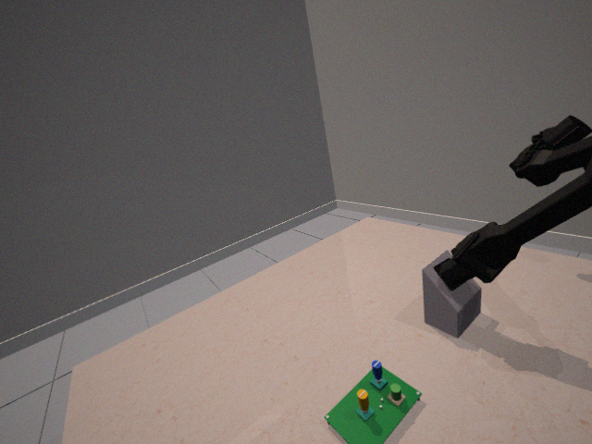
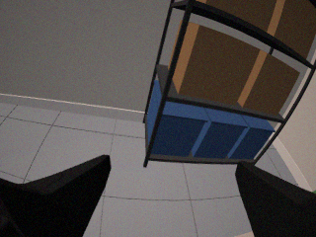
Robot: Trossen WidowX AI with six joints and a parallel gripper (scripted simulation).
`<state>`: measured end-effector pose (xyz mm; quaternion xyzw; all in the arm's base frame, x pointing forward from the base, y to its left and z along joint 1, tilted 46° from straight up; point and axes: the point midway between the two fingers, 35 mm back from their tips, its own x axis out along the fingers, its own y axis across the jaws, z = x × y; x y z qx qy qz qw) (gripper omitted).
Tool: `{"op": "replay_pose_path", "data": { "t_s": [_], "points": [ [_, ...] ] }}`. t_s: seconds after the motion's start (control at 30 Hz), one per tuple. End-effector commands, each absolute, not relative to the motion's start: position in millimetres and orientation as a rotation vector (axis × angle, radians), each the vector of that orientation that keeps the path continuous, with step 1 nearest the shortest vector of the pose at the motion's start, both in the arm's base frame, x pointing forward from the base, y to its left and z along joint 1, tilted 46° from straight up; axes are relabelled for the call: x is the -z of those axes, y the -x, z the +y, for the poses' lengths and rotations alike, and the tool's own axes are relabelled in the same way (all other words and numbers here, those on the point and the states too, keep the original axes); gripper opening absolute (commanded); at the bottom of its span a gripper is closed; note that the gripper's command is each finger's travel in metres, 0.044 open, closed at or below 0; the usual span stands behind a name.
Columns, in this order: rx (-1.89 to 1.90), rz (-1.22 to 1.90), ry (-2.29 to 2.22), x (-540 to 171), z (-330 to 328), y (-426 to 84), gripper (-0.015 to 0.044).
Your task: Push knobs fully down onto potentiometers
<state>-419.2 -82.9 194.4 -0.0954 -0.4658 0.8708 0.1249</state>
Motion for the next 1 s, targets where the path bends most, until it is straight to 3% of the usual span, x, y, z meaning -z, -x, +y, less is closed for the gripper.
{"op": "replay_pose_path", "data": {
  "t_s": [0.0, 0.47, 0.97],
  "points": [
    [-2.54, -1.363, 0.278, -194.0, -84.3, 419.1, 0.0374],
    [-2.764, -1.696, 0.215, -166.8, -193.7, 390.3, 0.0006],
    [-2.858, -2.24, 0.074, -134.2, -300.3, 325.2, 0.0]
  ]
}}
